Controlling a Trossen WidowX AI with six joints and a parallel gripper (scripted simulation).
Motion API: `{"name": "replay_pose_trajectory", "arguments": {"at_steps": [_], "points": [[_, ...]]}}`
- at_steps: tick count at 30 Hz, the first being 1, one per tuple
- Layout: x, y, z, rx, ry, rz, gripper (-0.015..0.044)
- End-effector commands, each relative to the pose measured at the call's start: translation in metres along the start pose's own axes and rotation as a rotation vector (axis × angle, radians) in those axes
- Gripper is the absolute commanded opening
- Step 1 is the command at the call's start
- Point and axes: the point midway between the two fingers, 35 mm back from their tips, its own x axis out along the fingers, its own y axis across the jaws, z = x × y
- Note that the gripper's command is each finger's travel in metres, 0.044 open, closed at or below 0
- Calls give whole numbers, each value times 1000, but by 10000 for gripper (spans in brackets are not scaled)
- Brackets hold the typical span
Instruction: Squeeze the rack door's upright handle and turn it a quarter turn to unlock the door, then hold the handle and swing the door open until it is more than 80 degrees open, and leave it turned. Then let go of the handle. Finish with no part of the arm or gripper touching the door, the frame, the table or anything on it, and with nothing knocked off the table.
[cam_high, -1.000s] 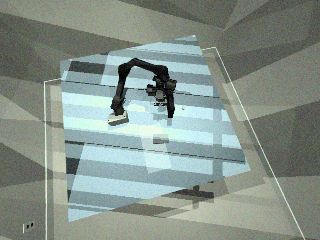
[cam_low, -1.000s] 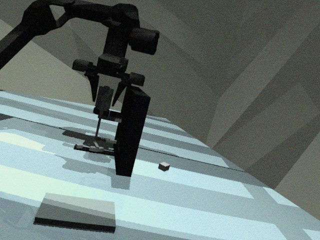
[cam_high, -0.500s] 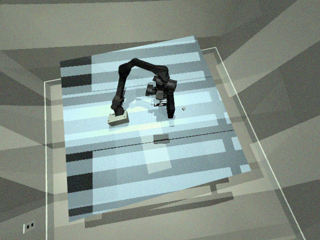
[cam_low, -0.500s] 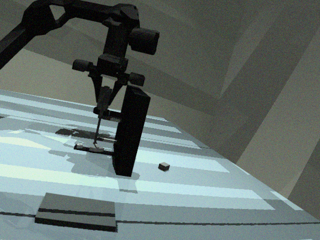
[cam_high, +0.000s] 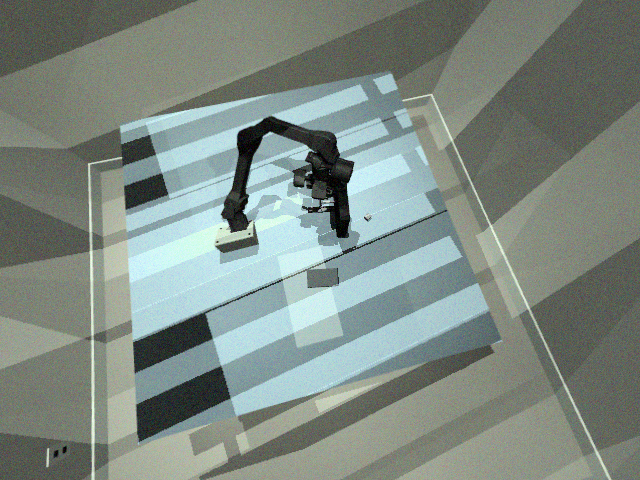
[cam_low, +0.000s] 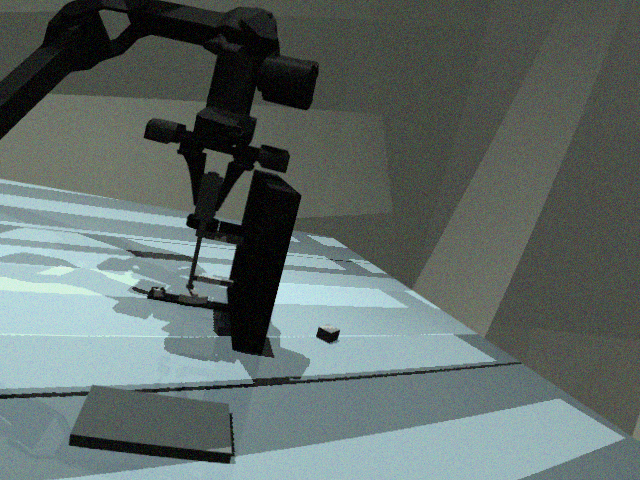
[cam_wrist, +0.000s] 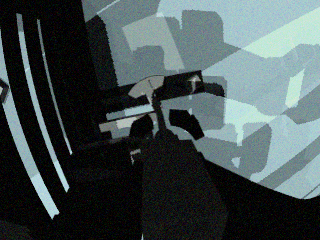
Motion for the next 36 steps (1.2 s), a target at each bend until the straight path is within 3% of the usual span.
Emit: {"name": "replay_pose_trajectory", "arguments": {"at_steps": [1,36], "points": [[1,0,0,0,-4,-2,25],[0,-27,27,-631,-5,-4,25]]}}
